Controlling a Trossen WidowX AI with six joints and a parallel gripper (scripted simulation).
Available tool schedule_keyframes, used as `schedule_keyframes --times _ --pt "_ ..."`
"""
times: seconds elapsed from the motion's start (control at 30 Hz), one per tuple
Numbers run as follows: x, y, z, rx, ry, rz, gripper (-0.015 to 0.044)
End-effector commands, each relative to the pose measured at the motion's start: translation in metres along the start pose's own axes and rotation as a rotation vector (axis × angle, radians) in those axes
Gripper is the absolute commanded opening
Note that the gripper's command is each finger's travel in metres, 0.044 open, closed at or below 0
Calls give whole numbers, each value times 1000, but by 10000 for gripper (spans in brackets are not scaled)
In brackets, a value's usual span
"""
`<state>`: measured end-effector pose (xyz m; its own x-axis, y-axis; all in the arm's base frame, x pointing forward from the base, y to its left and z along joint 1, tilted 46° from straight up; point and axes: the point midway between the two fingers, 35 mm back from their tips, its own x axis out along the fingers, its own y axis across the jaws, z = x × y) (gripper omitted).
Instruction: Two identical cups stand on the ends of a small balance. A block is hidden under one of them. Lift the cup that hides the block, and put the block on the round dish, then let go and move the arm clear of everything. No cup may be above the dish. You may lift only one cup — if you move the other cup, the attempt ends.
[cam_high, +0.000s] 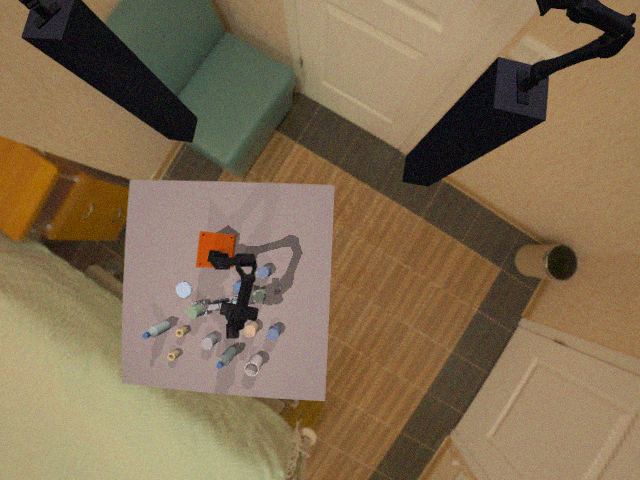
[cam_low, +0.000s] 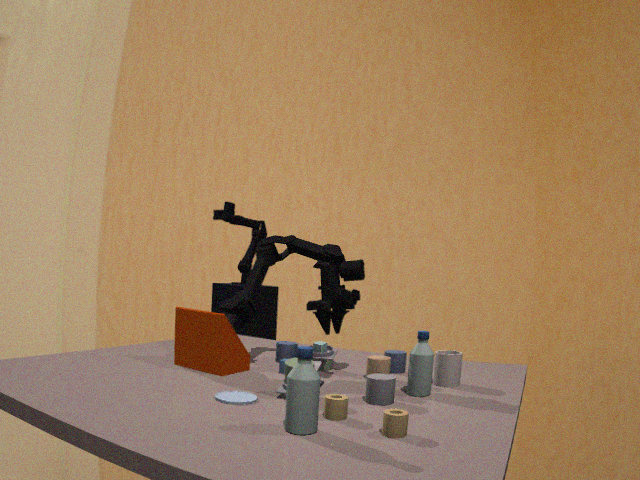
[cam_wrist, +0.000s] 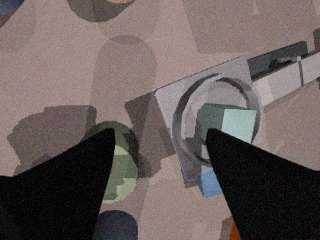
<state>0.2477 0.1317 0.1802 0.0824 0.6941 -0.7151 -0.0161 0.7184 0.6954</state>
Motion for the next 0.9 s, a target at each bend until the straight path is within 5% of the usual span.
schedule_keyframes --times 0.0,0.87 --pt "-1 -5 1 -102 8 1 260" --pt "-4 -42 2 -992 83 54 260"
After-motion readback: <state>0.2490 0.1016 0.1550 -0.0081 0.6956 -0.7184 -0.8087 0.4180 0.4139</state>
